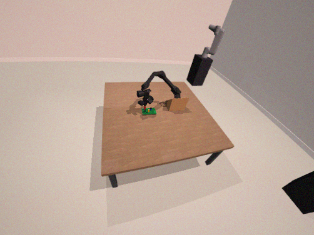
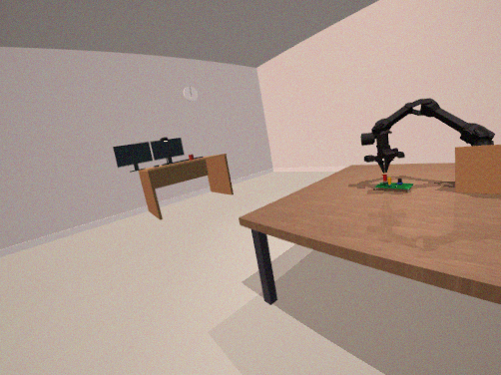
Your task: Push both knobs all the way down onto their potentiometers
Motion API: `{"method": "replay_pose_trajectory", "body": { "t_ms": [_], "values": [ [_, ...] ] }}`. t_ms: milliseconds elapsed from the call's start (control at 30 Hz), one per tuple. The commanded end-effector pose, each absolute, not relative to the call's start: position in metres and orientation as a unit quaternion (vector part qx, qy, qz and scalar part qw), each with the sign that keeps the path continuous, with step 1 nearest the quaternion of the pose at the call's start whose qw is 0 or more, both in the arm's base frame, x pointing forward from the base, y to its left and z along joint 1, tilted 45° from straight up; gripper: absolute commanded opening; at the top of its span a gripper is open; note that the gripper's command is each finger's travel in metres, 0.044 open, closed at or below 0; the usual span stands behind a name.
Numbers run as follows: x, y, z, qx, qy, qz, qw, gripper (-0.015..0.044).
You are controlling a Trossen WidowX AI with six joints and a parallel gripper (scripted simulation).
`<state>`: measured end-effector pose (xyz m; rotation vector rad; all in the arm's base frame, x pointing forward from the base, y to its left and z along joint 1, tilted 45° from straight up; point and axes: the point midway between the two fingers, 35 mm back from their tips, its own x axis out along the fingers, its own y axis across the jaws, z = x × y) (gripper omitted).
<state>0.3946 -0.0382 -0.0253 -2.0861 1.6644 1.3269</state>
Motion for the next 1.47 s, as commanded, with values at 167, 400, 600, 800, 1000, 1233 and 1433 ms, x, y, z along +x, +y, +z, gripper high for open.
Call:
{"method": "replay_pose_trajectory", "body": {
  "t_ms": [167, 400, 600, 800, 1000, 1233, 1433],
  "values": [
    [0.393, -0.038, -0.026, -0.697, 0.557, 0.444, 0.08, 0.0236],
    [0.325, -0.011, -0.023, -0.697, 0.554, 0.448, 0.084, 0.042],
    [0.252, -0.001, -0.022, -0.696, 0.554, 0.448, 0.083, 0.044],
    [0.209, -0.004, -0.022, -0.696, 0.556, 0.447, 0.082, 0.044],
    [0.209, -0.004, -0.022, -0.696, 0.556, 0.447, 0.082, 0.044],
    [0.209, -0.004, -0.022, -0.696, 0.556, 0.447, 0.082, 0.044],
    [0.209, -0.004, -0.022, -0.696, 0.556, 0.447, 0.082, 0.044]
  ]
}}
